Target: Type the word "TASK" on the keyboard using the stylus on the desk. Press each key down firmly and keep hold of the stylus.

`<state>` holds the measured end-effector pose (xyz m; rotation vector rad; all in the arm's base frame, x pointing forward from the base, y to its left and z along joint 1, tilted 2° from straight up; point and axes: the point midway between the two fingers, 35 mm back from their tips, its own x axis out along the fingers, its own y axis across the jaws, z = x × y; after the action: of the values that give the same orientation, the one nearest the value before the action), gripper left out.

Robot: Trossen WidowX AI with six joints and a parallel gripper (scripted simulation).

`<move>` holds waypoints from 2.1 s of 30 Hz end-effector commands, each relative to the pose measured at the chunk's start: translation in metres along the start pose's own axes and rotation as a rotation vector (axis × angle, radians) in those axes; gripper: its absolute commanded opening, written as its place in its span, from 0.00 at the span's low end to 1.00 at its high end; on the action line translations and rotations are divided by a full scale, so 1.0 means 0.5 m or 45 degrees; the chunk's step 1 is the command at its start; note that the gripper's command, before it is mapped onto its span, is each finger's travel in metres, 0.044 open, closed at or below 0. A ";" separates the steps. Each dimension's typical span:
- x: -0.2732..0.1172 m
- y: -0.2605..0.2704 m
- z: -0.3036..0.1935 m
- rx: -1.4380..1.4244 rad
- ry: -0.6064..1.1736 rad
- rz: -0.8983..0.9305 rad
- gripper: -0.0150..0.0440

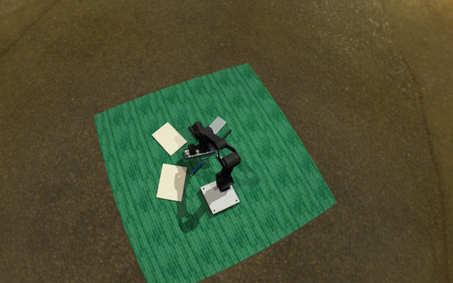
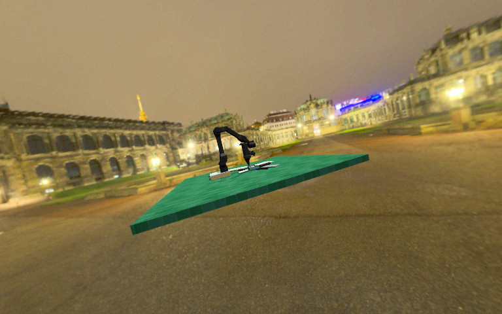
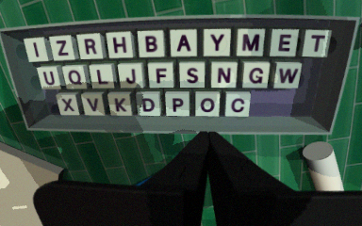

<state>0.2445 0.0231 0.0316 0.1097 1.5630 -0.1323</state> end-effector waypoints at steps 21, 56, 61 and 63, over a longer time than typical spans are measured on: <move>-0.119 0.120 -0.005 -0.017 0.004 0.009 0.25; -0.089 0.114 -0.034 -0.635 0.063 0.137 0.51; -0.071 0.109 -0.066 -1.188 0.072 0.286 0.51; -0.065 0.107 -0.079 -1.406 0.055 0.351 0.51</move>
<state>0.2354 0.0829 0.0751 -0.2697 1.5758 0.4583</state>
